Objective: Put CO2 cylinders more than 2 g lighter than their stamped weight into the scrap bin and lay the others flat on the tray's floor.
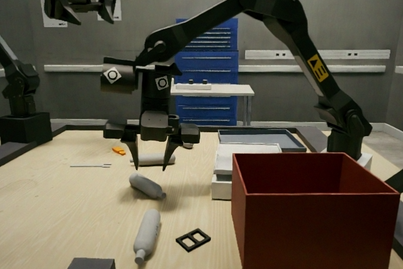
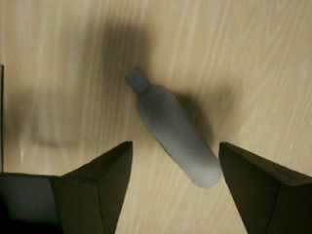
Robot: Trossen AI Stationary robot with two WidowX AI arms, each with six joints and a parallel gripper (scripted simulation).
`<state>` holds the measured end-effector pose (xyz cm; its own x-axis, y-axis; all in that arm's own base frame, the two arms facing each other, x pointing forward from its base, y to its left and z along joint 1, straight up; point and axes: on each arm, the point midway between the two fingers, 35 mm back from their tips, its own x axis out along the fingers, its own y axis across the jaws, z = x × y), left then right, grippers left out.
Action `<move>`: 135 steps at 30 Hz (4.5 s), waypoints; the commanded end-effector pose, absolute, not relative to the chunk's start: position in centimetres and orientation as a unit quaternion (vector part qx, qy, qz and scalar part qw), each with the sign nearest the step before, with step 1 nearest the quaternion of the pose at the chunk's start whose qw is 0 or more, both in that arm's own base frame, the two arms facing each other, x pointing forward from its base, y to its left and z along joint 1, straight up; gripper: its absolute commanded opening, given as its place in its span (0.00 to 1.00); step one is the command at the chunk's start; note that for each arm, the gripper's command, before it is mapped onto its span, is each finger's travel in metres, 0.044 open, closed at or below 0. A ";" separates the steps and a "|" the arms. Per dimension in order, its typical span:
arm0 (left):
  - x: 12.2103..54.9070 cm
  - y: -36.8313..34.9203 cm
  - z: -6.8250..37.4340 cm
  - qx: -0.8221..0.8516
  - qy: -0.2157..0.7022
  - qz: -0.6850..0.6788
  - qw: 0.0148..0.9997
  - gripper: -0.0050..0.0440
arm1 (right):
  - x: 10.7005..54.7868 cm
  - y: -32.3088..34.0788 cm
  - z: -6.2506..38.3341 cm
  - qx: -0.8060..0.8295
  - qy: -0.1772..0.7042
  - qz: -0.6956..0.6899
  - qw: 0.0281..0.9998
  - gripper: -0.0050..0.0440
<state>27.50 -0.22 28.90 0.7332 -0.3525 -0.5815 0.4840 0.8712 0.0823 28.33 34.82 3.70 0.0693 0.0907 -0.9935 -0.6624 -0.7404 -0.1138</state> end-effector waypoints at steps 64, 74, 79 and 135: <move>26.3 -11.6 16.9 0.050 0.263 -0.183 0.946 1.00 | 27.8 35.7 0.9 -0.709 0.032 0.703 0.038 0.61; 26.3 -11.6 16.9 0.050 0.263 -0.183 0.946 1.00 | 27.8 35.7 -0.3 -0.709 0.032 0.703 0.038 0.61; 26.3 -11.6 16.9 0.050 0.263 -0.183 0.946 1.00 | 27.9 35.8 0.1 -0.711 0.029 0.701 0.041 0.61; 26.8 -11.5 17.4 0.070 0.255 -0.185 0.946 1.00 | 28.5 33.2 7.3 -0.715 0.025 0.697 0.048 0.08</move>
